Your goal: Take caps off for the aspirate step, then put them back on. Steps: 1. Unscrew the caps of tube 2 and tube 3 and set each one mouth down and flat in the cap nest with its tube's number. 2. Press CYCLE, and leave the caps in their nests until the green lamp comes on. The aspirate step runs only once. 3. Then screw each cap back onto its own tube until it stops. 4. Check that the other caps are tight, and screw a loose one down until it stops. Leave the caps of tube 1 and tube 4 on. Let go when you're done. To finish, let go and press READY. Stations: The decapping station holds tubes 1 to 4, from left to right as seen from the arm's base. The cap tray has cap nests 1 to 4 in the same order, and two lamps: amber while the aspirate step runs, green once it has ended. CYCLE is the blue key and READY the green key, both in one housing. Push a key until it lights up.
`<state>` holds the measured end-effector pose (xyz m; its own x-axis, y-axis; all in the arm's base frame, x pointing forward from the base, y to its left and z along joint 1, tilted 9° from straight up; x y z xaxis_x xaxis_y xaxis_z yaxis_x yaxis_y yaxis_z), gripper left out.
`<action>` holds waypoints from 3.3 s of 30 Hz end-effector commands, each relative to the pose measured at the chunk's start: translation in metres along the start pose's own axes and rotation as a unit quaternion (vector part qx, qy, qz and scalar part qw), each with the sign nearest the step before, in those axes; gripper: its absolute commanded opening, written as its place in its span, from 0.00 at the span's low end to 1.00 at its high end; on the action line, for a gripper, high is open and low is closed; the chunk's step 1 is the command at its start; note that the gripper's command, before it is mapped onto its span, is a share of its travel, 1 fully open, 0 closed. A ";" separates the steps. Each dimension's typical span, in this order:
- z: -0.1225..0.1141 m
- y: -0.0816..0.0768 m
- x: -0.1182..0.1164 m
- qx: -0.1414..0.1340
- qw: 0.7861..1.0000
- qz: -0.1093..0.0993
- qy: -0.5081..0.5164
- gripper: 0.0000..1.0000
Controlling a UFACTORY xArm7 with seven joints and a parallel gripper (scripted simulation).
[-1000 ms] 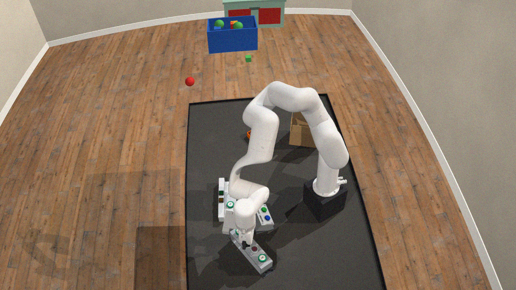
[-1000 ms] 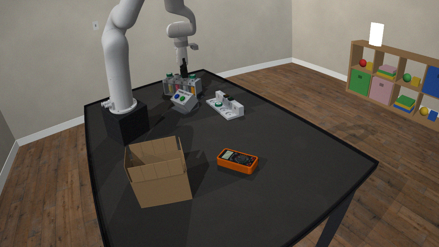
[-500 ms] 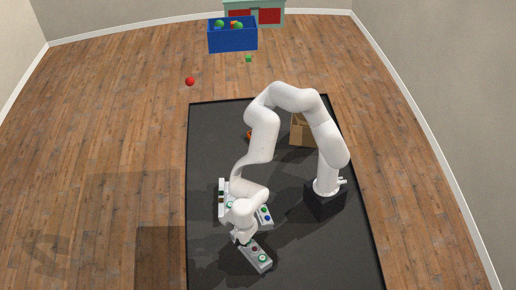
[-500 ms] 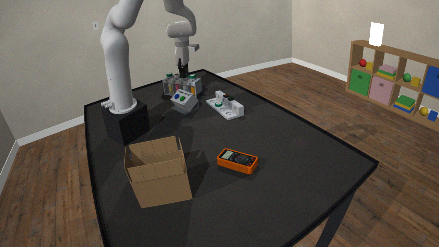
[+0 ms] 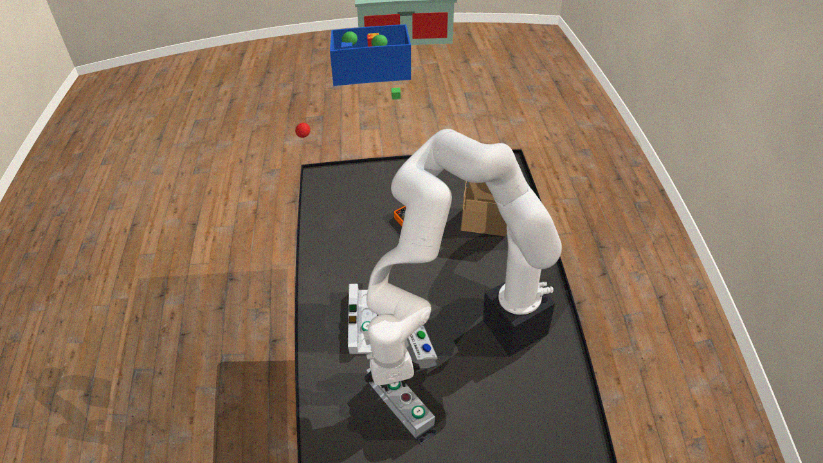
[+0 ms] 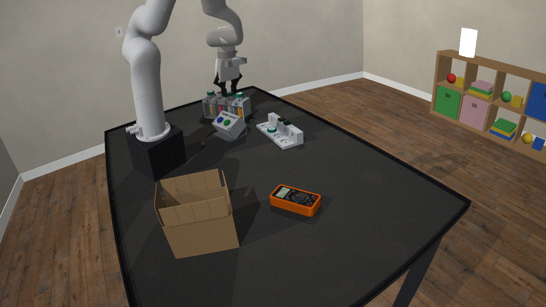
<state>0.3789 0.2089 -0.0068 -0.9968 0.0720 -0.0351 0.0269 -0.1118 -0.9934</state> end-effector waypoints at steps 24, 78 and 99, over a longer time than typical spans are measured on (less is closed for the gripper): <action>-0.001 -0.001 -0.001 0.008 0.980 0.020 0.198 0.00; -0.001 -0.002 -0.001 0.019 0.833 0.009 -0.553 0.46; -0.001 -0.002 -0.001 0.013 0.988 0.015 -0.152 0.46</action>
<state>0.3788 0.2091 -0.0061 -0.8962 -0.4430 0.0255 0.0300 -0.1177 -0.9926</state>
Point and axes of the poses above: the point where the finger pads meet when closed, its own y axis out along the fingers, its own x axis across the jaws, z = x × y, the point moved 1 cm from there along -y, back along the fingers, and after that the axes turned 13 degrees about y, right-handed, at the moved point
